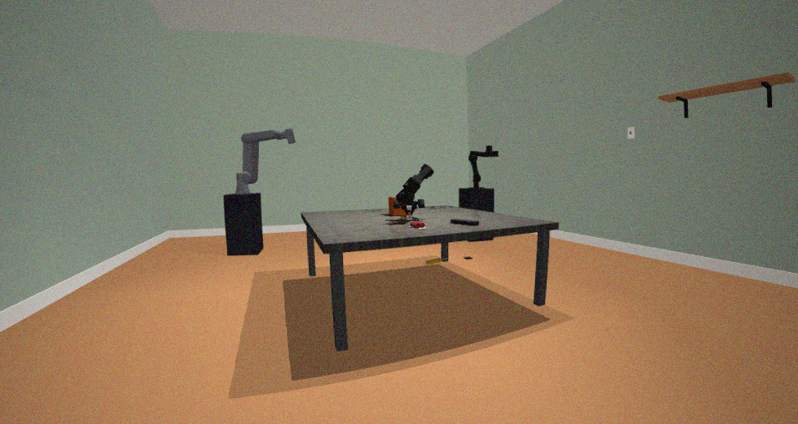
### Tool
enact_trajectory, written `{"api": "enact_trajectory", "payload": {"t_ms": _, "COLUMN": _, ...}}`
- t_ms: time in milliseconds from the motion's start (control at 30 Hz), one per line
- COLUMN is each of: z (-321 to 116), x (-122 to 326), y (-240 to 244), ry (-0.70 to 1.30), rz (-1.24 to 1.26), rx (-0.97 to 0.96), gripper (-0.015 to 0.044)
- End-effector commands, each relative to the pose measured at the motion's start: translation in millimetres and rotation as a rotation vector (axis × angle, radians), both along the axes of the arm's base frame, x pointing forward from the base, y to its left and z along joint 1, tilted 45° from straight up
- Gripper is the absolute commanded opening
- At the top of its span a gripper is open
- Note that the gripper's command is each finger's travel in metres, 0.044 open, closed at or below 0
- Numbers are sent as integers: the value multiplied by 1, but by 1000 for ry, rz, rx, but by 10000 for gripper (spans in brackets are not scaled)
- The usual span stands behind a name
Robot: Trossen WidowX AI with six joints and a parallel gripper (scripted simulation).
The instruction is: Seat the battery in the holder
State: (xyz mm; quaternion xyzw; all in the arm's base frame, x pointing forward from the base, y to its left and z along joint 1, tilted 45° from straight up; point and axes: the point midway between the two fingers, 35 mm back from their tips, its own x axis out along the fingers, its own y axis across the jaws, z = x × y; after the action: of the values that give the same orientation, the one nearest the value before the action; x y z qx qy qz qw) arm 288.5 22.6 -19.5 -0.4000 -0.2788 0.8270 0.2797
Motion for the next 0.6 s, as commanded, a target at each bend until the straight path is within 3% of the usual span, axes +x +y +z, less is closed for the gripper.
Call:
{"api": "enact_trajectory", "payload": {"t_ms": 0, "z": -1, "x": 3, "y": -1, "ry": -3, "rz": 4, "rx": -2, "gripper": 80}}
{"api": "enact_trajectory", "payload": {"t_ms": 567, "z": -4, "x": 17, "y": -2, "ry": -21, "rz": -11, "rx": -15, "gripper": 80}}
